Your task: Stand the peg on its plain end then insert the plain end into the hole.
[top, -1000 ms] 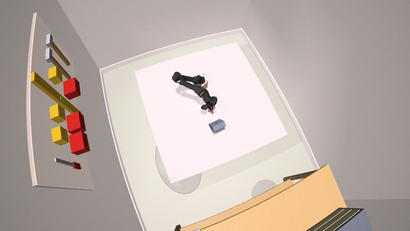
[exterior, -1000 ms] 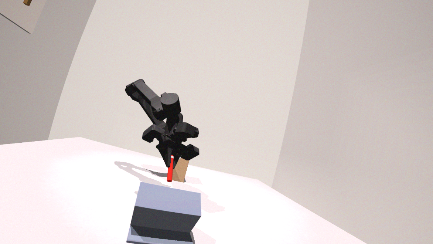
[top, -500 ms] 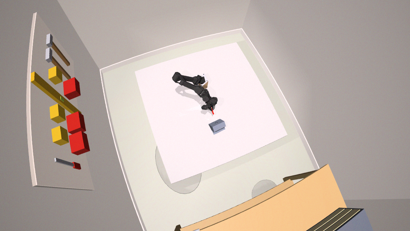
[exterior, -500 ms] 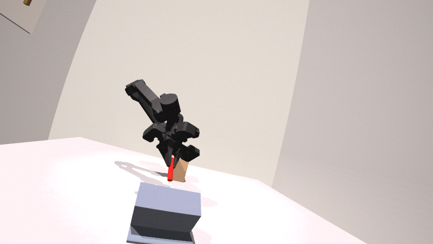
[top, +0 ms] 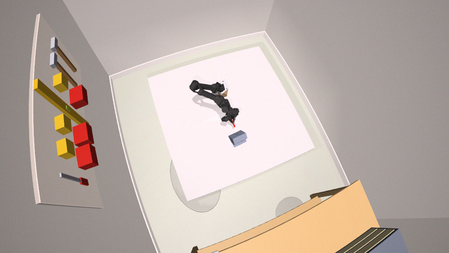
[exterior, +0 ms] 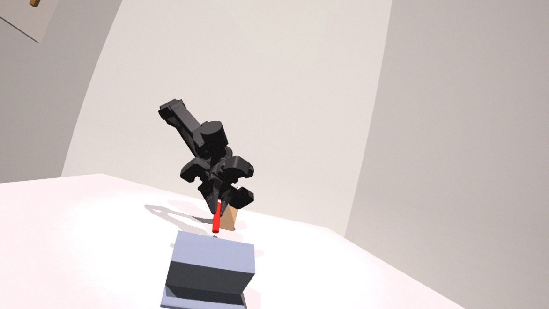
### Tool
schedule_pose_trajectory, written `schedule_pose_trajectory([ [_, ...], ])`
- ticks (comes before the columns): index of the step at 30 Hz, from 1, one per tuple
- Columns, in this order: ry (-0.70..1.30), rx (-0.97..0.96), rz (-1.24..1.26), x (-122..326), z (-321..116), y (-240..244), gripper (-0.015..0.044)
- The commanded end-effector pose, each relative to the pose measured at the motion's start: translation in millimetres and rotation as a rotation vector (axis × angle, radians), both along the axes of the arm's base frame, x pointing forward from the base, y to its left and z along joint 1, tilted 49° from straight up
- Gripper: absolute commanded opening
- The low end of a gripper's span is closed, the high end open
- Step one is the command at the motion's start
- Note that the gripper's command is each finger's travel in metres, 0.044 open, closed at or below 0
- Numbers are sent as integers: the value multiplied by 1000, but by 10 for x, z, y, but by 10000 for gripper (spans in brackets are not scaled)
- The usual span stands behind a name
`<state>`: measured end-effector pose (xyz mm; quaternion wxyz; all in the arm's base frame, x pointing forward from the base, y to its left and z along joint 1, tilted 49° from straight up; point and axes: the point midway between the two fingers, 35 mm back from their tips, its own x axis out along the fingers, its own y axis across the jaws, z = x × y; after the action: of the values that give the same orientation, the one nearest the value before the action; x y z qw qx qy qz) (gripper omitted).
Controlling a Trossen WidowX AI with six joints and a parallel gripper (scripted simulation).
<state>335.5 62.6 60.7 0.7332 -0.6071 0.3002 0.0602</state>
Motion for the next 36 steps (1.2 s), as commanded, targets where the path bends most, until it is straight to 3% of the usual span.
schedule_pose_trajectory([
  [1, -5, -5, 13, 42, -13, 6, 0],
  [36, -97, -24, 74, 331, -64, -36, 0],
])
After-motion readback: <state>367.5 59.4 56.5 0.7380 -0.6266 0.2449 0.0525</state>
